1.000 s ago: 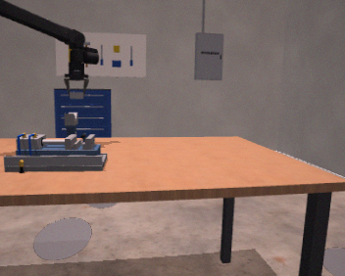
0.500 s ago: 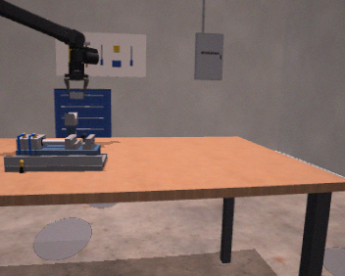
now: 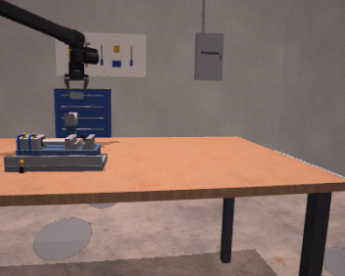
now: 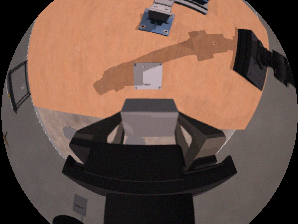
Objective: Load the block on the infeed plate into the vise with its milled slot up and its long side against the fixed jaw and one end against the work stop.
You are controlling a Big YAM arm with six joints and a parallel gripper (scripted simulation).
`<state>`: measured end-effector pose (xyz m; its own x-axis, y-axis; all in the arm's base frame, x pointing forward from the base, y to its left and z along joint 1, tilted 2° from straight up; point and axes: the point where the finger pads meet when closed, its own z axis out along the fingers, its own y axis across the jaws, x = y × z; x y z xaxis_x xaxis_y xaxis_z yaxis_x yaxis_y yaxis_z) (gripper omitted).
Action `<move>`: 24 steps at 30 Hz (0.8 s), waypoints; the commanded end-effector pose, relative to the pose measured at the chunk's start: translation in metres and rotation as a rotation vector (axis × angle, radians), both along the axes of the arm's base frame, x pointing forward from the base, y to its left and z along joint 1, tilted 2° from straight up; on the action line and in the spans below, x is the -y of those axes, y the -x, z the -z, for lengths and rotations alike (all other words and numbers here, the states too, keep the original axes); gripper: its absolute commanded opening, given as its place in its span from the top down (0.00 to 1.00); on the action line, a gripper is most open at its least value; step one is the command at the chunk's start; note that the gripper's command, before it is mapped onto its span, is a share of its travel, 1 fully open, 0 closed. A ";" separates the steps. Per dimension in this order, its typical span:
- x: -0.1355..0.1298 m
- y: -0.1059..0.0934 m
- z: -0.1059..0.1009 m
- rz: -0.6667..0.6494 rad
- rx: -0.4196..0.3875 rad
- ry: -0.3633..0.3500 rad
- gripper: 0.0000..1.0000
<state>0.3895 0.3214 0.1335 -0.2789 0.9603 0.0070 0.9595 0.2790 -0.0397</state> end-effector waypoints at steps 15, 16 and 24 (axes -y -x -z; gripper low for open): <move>-0.005 -0.023 -0.042 -0.013 0.076 -0.058 1.00; -0.005 -0.023 -0.042 -0.015 0.076 -0.058 1.00; -0.003 -0.024 -0.042 -0.043 0.078 -0.058 1.00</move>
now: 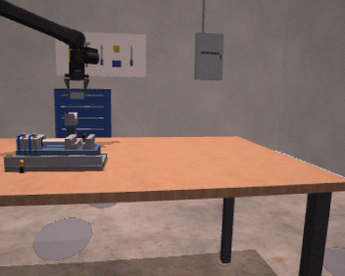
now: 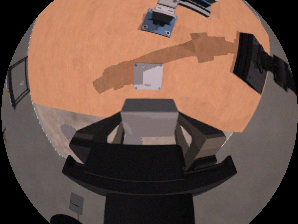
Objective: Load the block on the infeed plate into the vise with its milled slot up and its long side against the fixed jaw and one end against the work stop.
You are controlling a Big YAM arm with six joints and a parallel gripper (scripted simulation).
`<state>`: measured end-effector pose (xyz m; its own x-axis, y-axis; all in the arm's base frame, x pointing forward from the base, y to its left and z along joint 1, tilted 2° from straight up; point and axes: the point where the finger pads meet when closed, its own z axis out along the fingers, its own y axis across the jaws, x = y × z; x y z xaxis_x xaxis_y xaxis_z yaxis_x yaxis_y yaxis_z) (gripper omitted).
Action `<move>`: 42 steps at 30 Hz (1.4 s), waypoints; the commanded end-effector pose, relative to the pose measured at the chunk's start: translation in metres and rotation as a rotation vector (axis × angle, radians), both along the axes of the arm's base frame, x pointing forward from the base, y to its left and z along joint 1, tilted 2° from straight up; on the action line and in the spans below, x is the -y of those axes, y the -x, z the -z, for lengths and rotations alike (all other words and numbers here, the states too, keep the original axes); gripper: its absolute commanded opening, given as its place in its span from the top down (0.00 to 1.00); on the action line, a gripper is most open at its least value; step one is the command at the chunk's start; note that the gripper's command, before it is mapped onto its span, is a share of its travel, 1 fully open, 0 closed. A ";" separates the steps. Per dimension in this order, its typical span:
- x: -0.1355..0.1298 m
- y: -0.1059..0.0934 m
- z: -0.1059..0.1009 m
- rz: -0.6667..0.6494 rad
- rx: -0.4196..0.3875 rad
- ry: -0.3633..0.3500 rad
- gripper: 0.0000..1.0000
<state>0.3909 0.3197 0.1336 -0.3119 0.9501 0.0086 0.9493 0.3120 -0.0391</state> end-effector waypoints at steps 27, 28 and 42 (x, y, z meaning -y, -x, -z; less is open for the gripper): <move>0.014 -0.015 -0.023 -0.177 0.047 -0.036 1.00; 0.015 -0.015 -0.024 -0.188 0.049 -0.037 1.00; 0.021 -0.022 -0.029 -0.337 0.063 -0.045 1.00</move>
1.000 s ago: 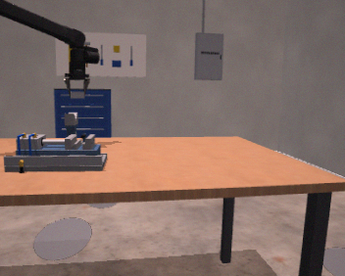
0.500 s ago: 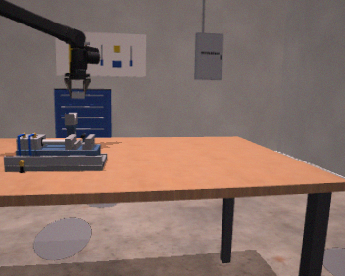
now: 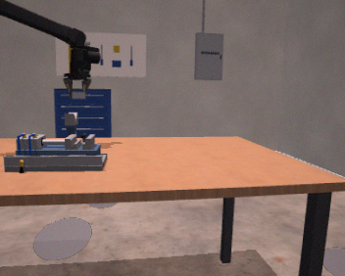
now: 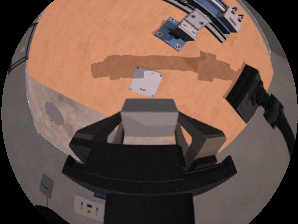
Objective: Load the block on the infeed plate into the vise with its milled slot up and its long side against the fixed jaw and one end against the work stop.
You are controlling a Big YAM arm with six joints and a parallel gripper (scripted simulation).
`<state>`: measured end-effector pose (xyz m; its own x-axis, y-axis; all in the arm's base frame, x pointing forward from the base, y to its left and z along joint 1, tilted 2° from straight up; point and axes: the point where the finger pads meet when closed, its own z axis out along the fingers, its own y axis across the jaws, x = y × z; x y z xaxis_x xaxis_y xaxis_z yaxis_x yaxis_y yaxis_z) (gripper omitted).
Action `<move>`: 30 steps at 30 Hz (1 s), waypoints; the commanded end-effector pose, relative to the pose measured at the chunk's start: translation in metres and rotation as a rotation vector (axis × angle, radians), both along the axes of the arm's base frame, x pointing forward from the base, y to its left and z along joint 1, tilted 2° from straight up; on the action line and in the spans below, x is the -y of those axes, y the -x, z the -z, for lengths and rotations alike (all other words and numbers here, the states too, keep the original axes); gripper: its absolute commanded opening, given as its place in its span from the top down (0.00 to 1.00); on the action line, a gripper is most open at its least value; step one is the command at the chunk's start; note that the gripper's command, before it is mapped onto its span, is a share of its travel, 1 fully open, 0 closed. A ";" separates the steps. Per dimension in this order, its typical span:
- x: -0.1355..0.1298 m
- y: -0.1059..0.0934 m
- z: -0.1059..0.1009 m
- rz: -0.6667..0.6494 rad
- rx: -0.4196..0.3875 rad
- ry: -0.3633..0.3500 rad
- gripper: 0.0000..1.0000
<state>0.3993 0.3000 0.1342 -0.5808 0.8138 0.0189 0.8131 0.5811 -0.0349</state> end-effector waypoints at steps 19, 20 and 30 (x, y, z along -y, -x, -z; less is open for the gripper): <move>0.023 -0.012 -0.021 -0.308 0.045 -0.037 1.00; 0.023 -0.014 -0.022 -0.326 0.048 -0.038 1.00; 0.035 -0.017 -0.022 -0.518 0.051 -0.040 1.00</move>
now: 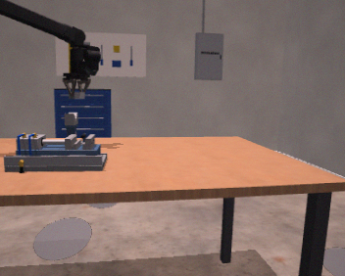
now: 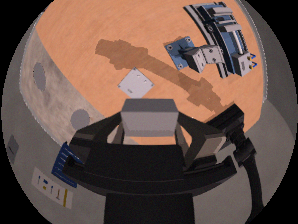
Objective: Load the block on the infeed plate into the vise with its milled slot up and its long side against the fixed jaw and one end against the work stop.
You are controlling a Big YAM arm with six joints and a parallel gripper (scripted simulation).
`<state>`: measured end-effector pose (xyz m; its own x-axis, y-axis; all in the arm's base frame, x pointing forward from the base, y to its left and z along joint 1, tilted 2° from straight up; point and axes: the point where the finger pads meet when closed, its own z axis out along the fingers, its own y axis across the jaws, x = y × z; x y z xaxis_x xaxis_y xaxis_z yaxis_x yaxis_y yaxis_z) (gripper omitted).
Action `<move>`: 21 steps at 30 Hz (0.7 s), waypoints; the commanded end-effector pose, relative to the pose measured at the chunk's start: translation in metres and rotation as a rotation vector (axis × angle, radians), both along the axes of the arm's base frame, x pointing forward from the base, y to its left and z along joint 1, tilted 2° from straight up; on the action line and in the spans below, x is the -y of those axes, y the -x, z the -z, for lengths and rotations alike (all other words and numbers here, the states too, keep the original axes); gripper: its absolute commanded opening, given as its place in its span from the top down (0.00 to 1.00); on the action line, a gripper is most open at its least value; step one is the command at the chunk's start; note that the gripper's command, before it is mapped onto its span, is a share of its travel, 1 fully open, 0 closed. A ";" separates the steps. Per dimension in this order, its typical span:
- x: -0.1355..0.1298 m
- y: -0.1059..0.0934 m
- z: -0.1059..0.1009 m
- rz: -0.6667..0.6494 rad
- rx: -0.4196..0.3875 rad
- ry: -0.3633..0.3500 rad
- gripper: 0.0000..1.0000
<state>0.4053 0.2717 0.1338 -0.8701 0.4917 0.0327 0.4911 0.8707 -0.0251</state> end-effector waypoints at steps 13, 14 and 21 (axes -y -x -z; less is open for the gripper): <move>0.018 -0.018 -0.029 -0.310 0.064 -0.043 1.00; 0.019 -0.019 -0.030 -0.332 0.069 -0.045 1.00; 0.026 -0.021 -0.030 -0.440 0.071 -0.045 1.00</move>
<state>0.4114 0.2472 0.1347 -0.9898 0.1375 0.0376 0.1372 0.9905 -0.0105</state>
